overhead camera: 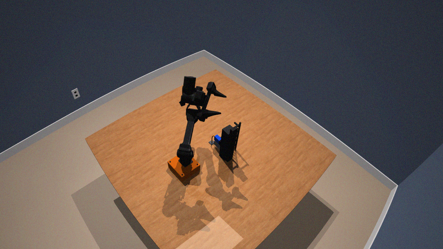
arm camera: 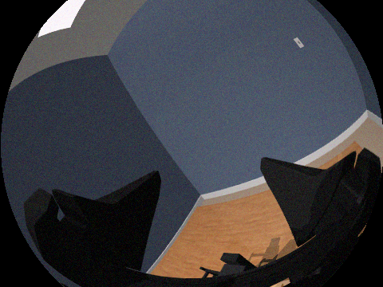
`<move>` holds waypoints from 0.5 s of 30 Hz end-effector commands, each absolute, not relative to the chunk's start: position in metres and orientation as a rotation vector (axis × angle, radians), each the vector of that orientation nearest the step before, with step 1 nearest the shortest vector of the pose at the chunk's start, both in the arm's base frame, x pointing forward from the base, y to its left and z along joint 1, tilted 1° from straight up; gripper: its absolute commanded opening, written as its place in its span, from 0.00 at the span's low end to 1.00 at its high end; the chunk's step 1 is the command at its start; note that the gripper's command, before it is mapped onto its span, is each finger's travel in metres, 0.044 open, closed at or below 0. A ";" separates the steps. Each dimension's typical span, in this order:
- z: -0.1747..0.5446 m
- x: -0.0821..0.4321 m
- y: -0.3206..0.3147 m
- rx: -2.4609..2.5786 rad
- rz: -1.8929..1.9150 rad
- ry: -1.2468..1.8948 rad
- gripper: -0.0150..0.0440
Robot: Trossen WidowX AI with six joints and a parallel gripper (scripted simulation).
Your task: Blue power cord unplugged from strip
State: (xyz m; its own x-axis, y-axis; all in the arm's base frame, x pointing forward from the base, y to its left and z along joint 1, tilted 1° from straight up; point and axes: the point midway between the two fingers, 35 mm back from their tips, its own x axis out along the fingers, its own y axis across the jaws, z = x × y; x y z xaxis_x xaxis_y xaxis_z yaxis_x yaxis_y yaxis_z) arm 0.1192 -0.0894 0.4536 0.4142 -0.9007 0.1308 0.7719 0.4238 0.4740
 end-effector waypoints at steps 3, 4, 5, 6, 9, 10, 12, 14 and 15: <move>0.454 0.117 -0.090 0.371 -1.068 -0.394 0.80; 0.454 0.116 -0.090 0.374 -1.059 -0.393 0.75; 0.454 0.114 -0.090 0.377 -1.047 -0.390 0.71; 0.455 0.112 -0.091 0.381 -1.032 -0.387 0.67; 0.454 0.105 -0.095 0.396 -0.984 -0.375 0.53; 0.454 0.103 -0.096 0.401 -0.969 -0.370 0.53; 0.454 0.100 -0.100 0.404 -0.942 -0.357 0.53; 0.453 0.097 -0.104 0.408 -0.916 -0.343 0.53; 0.452 0.096 -0.106 0.409 -0.903 -0.336 0.53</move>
